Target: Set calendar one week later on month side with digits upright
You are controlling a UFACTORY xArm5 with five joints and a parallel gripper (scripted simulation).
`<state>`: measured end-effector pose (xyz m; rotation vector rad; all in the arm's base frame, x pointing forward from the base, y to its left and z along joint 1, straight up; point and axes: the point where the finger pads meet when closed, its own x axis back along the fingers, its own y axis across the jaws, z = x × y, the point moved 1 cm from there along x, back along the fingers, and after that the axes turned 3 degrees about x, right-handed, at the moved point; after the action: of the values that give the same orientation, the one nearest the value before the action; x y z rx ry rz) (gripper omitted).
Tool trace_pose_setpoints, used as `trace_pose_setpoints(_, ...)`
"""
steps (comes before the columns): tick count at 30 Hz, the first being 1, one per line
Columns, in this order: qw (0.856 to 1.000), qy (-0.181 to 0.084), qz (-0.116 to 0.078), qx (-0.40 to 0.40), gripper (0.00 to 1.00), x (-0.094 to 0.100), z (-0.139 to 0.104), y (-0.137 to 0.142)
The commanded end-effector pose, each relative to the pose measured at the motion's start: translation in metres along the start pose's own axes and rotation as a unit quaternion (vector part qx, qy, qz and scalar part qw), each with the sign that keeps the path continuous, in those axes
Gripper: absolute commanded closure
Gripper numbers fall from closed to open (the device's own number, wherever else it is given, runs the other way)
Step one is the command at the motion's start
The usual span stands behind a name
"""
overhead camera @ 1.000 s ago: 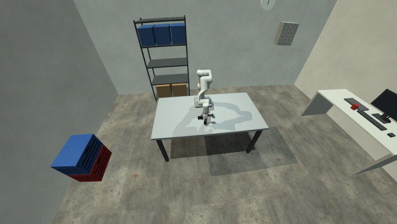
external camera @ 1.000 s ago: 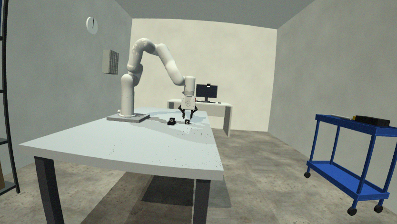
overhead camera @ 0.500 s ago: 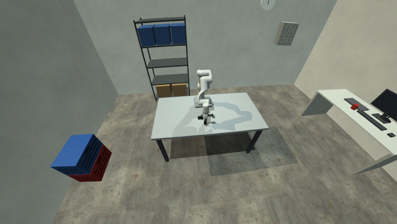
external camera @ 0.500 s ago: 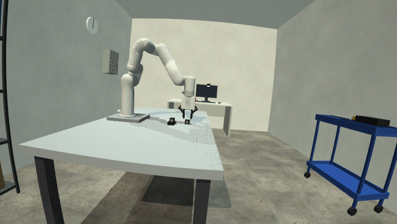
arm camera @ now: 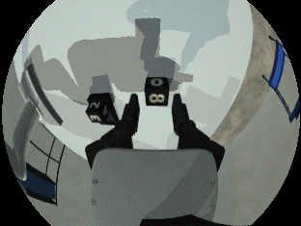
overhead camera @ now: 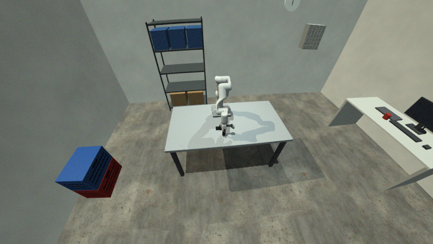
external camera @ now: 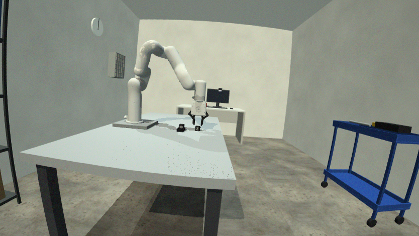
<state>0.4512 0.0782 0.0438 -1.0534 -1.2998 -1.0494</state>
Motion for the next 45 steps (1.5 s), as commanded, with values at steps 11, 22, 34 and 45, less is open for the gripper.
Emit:
trace_pose_setpoints(11, 1.0, 0.0, -0.002, 0.0, 0.51, 0.0013, 0.0, 0.0013)
trace_pose_setpoints(22, 1.0, 0.0, -0.002, 0.0, 0.51, 0.0013, 0.0, 0.0013)
trace_pose_setpoints(34, 1.0, 0.0, -0.002, 0.0, 0.51, 0.0013, 0.0, 0.0013)
trace_pose_setpoints(45, 1.0, 0.0, -0.002, 0.0, 0.51, -0.0062, -0.0001, 0.0012)
